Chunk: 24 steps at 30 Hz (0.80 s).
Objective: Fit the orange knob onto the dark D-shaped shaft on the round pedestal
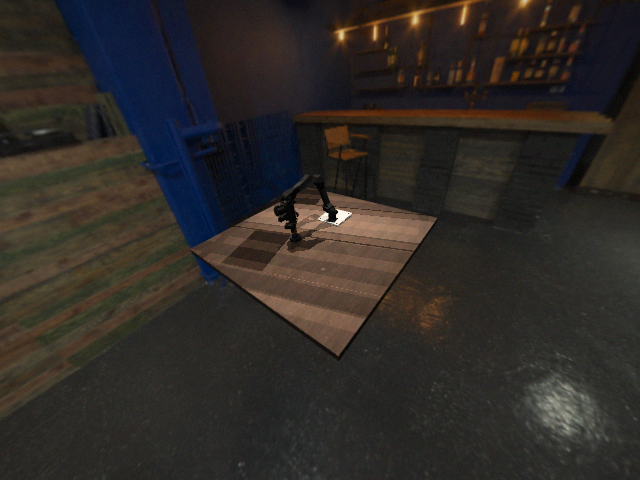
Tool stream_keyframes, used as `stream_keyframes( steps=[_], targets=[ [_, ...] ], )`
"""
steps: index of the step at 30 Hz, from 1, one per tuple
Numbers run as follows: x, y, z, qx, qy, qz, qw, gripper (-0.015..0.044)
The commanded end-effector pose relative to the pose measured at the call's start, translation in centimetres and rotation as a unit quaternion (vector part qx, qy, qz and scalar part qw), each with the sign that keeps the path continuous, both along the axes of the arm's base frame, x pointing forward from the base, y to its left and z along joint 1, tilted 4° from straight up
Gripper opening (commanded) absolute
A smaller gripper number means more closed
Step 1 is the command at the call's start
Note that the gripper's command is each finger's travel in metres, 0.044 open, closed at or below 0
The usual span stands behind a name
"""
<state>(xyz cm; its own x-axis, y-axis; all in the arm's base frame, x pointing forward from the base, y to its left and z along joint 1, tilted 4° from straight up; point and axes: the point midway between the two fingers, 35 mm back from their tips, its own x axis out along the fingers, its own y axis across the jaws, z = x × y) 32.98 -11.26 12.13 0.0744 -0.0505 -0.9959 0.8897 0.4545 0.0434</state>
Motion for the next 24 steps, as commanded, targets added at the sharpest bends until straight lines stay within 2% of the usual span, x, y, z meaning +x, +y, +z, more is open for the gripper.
stream_keyframes(
  steps=[1, 5, 11, 24],
  targets=[
    [-0.24, 0.14, 0.30, 0.001, -0.001, -0.002, 1.000, 0.0000],
    [-0.39, 0.19, 0.41, 0.002, -0.001, -0.015, 1.000, 0.0000],
    [-0.49, 0.20, 0.53, 0.009, -0.006, -0.106, 0.994, 0.0000],
    [-0.16, 0.05, 0.36, 0.009, -0.006, -0.106, 0.994, 0.0000]
  ],
)
